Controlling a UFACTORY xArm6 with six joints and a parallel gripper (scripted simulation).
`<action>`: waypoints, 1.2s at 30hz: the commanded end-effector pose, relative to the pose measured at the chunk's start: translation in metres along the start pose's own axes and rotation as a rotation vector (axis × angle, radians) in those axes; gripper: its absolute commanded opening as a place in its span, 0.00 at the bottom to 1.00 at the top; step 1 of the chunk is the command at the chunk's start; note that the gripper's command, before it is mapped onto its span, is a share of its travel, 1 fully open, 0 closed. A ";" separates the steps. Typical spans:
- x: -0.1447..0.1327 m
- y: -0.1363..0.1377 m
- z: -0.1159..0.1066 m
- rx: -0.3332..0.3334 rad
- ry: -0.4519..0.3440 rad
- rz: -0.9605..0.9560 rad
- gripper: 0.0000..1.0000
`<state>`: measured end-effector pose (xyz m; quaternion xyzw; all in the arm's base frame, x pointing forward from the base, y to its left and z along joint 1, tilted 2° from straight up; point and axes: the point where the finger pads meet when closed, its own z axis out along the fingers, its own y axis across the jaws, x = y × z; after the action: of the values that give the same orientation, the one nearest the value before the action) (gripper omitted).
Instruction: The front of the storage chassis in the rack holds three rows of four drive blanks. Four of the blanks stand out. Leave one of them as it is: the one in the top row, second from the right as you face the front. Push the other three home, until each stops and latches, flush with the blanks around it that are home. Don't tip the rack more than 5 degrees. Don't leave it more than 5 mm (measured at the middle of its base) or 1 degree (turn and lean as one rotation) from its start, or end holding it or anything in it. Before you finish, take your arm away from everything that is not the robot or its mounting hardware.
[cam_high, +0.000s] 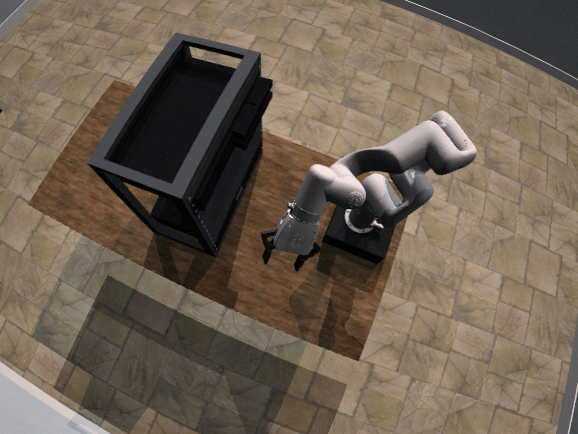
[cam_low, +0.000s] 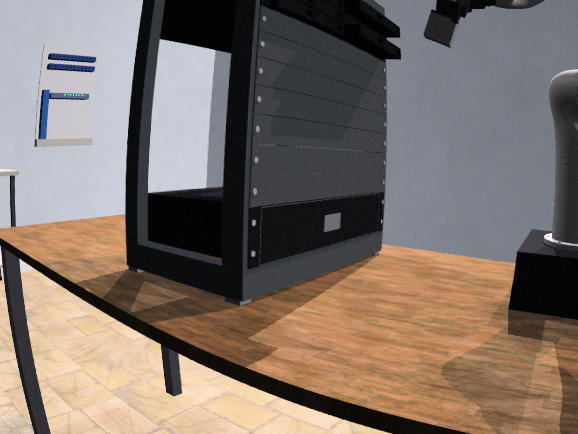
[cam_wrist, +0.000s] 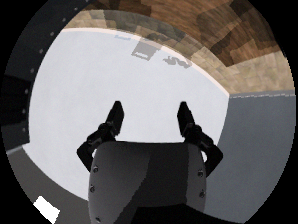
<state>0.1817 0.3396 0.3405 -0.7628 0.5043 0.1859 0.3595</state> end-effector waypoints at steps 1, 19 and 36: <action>-0.009 -0.021 -0.019 0.104 -0.078 0.109 1.00; -0.009 -0.081 -0.105 0.417 -0.346 0.504 1.00; 0.027 -0.110 -0.193 0.669 -0.622 0.880 1.00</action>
<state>0.2708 0.2281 0.4817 -0.3035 0.6715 0.3444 0.5818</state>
